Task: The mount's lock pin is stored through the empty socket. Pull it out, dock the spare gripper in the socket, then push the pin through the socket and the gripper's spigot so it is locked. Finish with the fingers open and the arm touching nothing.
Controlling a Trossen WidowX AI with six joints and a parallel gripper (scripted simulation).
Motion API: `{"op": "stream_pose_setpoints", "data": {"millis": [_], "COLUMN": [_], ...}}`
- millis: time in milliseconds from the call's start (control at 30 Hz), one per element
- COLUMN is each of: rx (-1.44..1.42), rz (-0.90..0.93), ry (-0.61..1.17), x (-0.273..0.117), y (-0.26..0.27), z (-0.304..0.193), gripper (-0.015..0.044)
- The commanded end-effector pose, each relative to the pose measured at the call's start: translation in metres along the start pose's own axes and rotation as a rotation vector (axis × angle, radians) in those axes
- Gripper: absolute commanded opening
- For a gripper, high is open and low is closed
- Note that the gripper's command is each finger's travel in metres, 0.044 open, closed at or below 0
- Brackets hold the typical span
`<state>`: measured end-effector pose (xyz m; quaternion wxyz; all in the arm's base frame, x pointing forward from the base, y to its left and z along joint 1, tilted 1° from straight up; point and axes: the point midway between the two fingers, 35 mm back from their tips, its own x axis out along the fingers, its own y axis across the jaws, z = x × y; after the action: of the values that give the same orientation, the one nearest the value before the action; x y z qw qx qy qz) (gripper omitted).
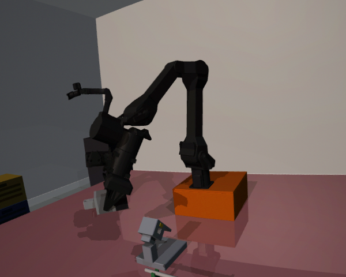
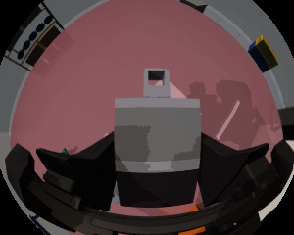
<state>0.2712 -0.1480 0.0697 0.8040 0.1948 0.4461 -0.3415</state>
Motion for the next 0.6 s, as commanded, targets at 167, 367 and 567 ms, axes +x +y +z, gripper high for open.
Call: {"op": "stream_pose_setpoints", "data": {"millis": [167,367,567], "rx": [0.000,-0.018,-0.096], "rz": [0.000,-0.009,-0.047], "ry": [0.000,0.011,0.055], "x": [0.000,0.000,0.000], "y": [0.000,0.001,0.004], "z": [0.000,-0.003,-0.017], "gripper": [0.0000,0.0000,0.0000]}}
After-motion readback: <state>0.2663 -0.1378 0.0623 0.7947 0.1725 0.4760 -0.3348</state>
